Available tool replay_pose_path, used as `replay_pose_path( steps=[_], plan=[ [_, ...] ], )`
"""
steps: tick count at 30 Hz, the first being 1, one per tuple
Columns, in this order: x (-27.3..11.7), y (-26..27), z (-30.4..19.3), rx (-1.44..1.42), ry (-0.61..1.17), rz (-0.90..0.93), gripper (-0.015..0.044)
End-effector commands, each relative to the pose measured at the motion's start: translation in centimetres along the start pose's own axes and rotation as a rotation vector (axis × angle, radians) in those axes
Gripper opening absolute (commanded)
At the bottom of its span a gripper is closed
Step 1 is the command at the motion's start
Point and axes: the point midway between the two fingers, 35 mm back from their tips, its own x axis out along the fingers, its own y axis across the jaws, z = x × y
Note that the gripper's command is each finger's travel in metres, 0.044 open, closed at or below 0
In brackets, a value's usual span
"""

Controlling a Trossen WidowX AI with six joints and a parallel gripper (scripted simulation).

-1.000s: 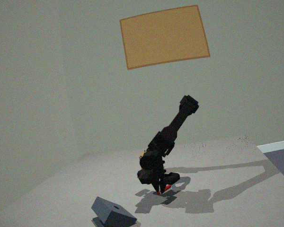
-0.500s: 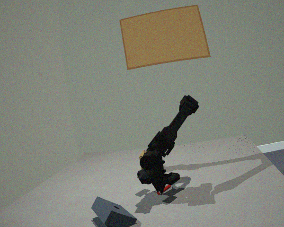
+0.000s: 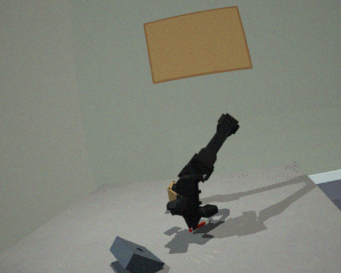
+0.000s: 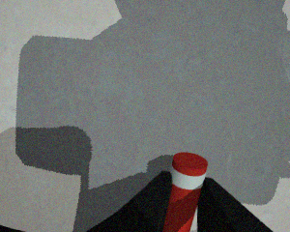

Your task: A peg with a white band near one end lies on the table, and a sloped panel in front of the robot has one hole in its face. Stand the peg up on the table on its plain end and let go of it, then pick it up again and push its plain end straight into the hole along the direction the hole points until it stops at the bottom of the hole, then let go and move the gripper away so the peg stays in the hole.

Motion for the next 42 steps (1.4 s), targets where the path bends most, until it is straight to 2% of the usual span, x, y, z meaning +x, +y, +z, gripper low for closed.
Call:
replay_pose_path(
  steps=[1,42],
  plan=[
    [-0.2,-0.1,-0.1,0.005,-0.034,-0.004,0.005],
    [-2.3,-0.1,-1.9,0.008,-0.389,-0.005,0.005]
  ],
)
